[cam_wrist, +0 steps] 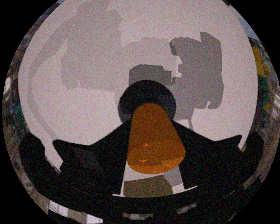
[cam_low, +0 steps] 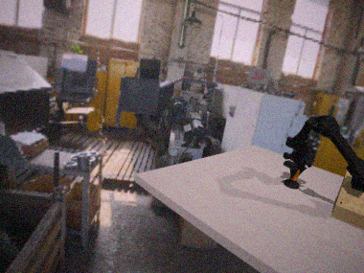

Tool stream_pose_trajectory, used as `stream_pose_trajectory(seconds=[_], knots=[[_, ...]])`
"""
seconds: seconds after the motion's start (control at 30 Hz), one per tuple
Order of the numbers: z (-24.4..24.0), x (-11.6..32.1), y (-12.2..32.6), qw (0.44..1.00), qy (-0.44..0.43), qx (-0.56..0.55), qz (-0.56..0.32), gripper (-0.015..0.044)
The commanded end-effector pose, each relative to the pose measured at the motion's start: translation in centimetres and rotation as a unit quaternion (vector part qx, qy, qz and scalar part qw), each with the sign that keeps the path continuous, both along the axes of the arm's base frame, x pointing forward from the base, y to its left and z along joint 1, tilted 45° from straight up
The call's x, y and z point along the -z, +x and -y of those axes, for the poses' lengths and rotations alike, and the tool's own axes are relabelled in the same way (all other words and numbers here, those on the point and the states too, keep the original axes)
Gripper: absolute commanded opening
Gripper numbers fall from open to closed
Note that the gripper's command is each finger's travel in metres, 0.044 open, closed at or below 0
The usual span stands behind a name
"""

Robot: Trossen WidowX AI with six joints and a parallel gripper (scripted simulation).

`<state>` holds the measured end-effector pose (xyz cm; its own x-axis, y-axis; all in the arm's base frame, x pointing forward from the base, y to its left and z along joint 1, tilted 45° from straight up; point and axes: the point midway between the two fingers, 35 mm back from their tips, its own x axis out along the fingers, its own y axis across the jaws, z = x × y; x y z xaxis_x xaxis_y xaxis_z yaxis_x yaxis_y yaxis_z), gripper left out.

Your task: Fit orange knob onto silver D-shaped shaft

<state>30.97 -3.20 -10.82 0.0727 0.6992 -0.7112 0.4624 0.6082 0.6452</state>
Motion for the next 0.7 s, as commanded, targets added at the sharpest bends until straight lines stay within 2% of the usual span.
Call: stream_pose_trajectory(seconds=[0.0, 0.5, 0.53, 0.67], knots=[[0.01, -0.02, 0.0, 1.0, 0.0, 0.001, -0.001, 0.0026], [0.01, -0.02, 0.0, 1.0, 0.0, 0.001, -0.001, 0.042], [0.01, -0.02, 0.0, 1.0, 0.0, 0.001, -0.001, 0.044], [0.01, -0.02, 0.0, 1.0, 0.0, 0.001, -0.001, 0.044]])
